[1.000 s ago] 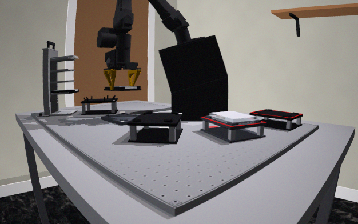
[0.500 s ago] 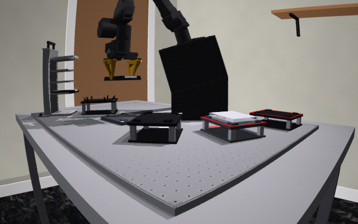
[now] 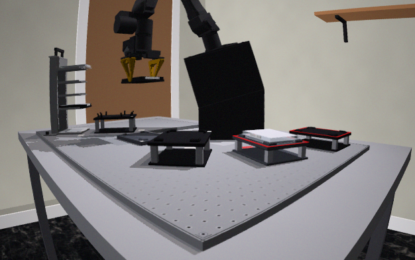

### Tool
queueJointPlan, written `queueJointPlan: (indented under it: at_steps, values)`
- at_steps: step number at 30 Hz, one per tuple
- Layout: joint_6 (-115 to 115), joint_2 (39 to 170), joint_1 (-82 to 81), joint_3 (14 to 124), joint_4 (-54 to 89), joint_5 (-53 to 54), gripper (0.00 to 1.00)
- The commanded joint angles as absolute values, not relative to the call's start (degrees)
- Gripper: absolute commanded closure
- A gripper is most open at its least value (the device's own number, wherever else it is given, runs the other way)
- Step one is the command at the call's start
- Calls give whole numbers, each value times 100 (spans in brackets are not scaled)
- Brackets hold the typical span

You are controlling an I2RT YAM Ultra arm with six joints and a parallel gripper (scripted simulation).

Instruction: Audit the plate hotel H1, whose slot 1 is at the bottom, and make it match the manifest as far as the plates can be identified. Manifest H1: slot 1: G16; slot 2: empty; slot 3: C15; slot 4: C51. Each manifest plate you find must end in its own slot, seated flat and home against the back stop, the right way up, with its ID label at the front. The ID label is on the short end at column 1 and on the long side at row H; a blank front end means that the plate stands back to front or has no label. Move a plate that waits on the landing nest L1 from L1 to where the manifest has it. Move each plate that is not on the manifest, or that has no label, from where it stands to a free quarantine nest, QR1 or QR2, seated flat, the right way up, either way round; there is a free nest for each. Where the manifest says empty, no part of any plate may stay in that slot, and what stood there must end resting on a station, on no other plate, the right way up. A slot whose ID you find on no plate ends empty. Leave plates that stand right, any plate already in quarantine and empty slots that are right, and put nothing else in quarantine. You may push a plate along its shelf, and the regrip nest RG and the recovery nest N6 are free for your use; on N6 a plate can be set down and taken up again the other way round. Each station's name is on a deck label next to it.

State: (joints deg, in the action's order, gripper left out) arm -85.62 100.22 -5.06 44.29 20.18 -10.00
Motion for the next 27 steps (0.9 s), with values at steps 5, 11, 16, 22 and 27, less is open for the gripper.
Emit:
queueJointPlan:
  at_steps: [5,11,16,22,27]
  values:
    - [-8634,9709,-579,4534,2532,-1077,14]
    - [-8699,9414,-644,4634,2938,-1091,14]
    - [-8754,9185,-699,4737,3279,-1103,14]
    - [-8799,9014,-744,4831,3552,-1112,14]
    - [-8309,9019,-539,4907,3585,-1069,14]
